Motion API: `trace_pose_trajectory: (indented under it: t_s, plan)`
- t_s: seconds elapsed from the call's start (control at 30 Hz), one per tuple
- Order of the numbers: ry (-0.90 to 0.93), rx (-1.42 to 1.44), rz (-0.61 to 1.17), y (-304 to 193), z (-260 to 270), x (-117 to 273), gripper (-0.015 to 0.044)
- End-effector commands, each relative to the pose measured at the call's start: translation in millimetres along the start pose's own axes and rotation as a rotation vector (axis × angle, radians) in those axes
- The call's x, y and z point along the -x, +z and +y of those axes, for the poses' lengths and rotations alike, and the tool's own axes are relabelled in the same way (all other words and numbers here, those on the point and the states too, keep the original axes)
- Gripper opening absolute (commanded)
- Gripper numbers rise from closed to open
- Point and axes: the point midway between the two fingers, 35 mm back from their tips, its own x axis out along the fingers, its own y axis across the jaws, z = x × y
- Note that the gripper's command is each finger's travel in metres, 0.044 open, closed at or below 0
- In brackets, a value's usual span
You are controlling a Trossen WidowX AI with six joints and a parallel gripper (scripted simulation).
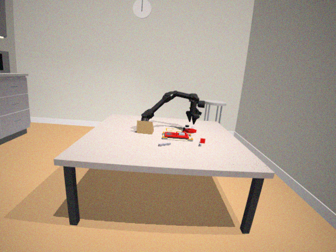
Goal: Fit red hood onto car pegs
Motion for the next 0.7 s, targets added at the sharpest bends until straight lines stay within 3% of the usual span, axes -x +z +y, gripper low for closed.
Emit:
trace_pose_trajectory:
  t_s: [0.0,0.67]
  plan:
    - [0.003,0.230,0.006,-3.6,-3.2,-4.6,0.0440]
    - [0.003,0.230,0.006,-3.0,-3.5,-14.6,0.0440]
